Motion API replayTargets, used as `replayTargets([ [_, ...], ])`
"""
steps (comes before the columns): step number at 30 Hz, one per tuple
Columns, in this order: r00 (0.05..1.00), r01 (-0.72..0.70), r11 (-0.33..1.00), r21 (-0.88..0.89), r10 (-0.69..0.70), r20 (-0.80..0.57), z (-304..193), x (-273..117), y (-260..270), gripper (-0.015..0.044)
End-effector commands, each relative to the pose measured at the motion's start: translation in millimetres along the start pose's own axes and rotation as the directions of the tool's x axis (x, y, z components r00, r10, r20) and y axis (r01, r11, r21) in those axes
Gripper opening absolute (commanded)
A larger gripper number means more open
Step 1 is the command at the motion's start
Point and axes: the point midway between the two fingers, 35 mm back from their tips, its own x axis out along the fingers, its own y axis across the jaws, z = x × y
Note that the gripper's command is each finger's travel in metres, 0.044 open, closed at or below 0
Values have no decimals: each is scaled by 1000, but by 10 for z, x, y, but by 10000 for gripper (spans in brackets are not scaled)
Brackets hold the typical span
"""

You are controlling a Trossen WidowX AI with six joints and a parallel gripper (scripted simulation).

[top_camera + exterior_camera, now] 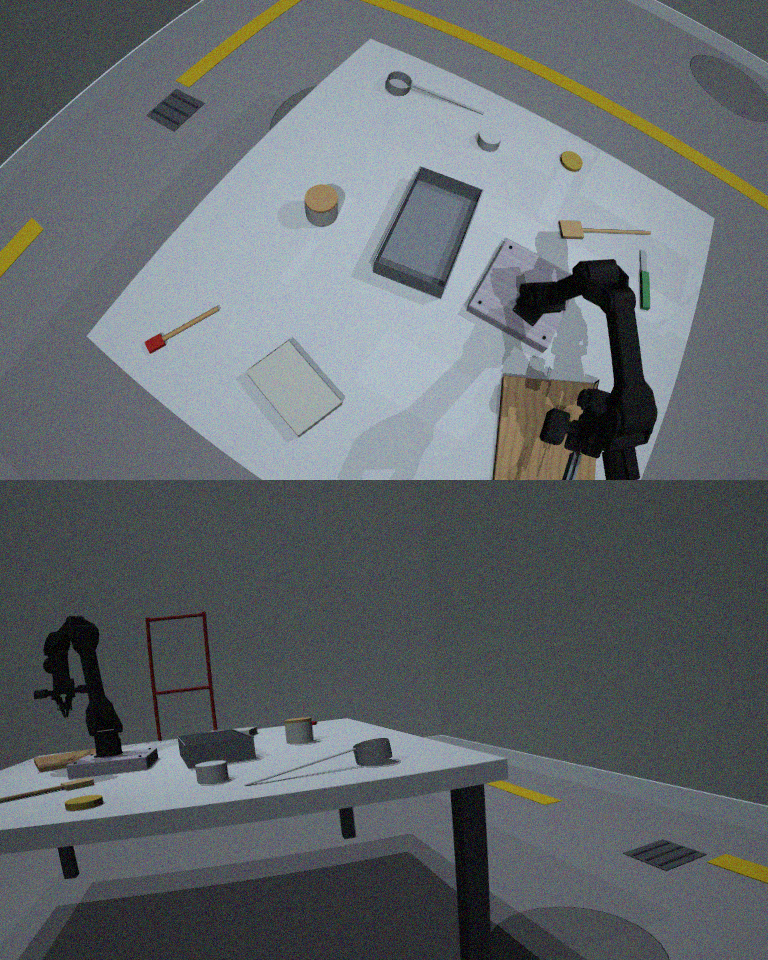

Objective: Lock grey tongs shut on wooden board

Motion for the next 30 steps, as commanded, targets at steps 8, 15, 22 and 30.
replayTargets([
  [8, 1000, 3, 1000, 5, -3, 5, -15, 197, -14, -150],
  [15, 1000, 3, 1000, 5, -3, 5, -23, 312, -18, -150],
  [22, 1000, 3, 1000, 5, -3, 5, -26, 428, -20, -150],
  [30, 1000, 2, 1000, 5, -2, 5, -24, 560, -20, -150],
])
